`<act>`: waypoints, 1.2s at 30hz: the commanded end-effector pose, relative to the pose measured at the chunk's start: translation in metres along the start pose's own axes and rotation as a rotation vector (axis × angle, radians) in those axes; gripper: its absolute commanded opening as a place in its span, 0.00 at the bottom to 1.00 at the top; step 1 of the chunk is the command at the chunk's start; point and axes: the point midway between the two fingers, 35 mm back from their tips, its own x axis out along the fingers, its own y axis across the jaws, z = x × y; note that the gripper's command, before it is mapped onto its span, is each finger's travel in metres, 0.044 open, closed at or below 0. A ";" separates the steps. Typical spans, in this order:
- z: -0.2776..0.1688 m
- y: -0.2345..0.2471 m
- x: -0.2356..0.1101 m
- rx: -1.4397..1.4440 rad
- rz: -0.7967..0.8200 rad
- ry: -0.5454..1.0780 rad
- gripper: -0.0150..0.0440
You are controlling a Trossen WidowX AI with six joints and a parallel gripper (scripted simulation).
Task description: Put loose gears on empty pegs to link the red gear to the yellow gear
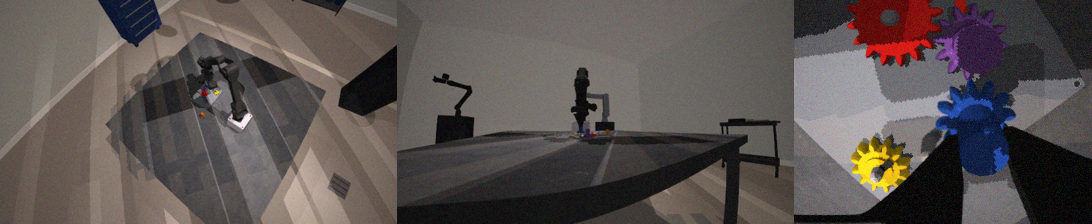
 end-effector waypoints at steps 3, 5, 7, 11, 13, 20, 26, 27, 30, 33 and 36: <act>-0.001 0.000 0.005 -0.135 0.002 0.001 0.25; -0.001 0.000 0.007 -0.133 0.002 0.001 0.25; -0.001 0.000 0.009 -0.124 0.002 0.001 0.25; 0.000 0.000 0.010 -0.075 0.002 0.001 0.25; 0.000 0.000 0.010 -0.031 0.002 0.001 0.25; 0.000 0.001 0.010 0.166 0.002 0.001 0.25; -0.001 0.000 0.011 0.331 0.002 0.002 0.25; -0.001 0.000 0.011 0.355 0.002 0.002 0.25; 0.000 -0.001 0.012 0.360 0.002 0.002 0.25; 0.000 -0.001 0.013 0.329 0.002 0.002 0.25; 0.000 0.000 0.013 0.273 0.002 0.001 0.25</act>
